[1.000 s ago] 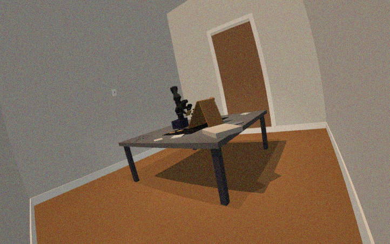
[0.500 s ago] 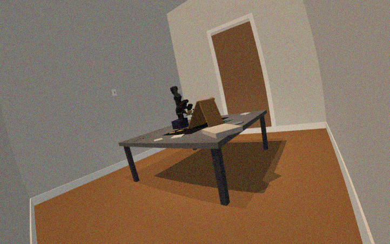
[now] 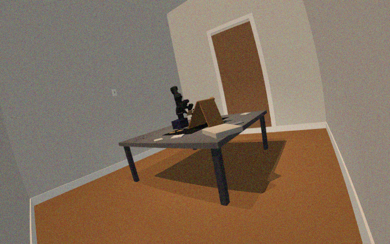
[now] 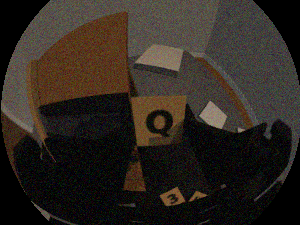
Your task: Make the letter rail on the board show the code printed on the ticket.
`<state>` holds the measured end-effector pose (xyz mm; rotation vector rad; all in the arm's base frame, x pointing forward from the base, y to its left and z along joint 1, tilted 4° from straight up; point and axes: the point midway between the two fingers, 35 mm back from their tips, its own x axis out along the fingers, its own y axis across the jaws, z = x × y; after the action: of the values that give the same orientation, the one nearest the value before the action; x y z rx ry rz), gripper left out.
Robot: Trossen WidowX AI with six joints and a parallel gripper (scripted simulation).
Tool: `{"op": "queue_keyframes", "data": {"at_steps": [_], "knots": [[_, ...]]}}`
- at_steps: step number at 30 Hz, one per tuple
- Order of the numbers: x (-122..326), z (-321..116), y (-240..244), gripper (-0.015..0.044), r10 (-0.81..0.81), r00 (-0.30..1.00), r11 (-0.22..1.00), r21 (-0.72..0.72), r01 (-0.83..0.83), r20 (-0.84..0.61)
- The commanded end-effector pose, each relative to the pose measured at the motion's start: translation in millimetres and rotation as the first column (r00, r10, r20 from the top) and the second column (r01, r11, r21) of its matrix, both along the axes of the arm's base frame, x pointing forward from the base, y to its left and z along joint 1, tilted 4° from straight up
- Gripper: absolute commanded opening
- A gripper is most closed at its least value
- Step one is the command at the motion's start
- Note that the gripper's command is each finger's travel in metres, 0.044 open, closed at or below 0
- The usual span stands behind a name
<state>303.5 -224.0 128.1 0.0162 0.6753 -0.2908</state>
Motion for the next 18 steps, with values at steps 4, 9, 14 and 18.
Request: {"op": "queue_keyframes", "data": {"at_steps": [4,9,14,18], "knots": [[0.7,-0.6,3.4,0.0,-0.006,1.0,1.0,0.001,0.006,0.001],[1.5,-0.8,5.8,0.0,-0.006,1.0,1.0,0.002,0.006,0.001],[2.2,-1.0,8.2,0.0,-0.006,1.0,1.0,0.002,0.006,0.001],[2.8,-1.1,10.1,0.0,-0.006,1.0,1.0,0.002,0.006,0.001]]}}
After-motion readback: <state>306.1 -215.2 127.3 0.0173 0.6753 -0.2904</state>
